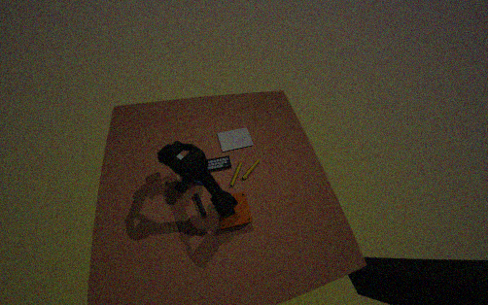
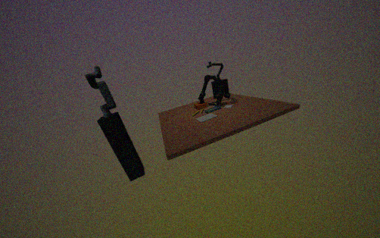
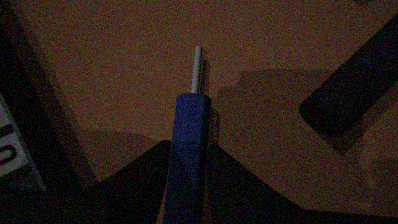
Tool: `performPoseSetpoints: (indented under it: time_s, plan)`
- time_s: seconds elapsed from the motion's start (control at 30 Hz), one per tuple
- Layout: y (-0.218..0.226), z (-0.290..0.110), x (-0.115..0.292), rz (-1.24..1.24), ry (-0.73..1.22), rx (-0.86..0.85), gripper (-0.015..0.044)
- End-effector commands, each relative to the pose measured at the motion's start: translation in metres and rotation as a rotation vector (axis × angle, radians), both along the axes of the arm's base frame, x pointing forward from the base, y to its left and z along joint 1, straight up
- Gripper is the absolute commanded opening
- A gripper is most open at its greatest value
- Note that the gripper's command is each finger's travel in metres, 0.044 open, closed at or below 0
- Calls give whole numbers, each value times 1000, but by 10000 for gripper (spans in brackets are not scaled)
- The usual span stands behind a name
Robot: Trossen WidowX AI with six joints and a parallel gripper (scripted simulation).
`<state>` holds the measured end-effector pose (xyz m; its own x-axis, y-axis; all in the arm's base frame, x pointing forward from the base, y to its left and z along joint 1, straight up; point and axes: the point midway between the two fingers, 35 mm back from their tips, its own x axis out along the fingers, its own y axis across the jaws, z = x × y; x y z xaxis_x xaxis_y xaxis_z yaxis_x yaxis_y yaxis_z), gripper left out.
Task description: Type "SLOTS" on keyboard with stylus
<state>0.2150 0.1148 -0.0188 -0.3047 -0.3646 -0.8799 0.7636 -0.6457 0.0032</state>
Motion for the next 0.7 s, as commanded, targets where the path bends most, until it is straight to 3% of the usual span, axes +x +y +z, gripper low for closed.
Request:
performPoseSetpoints:
  time_s: [0.0, 0.27, 0.67]
  plan:
    - [0, 0, 0, -1, 1, 2, 18]
    - [0, 4, 0, -1, 0, 2, 0]
    - [-1, 50, -1, 0, 0, 0, 0]
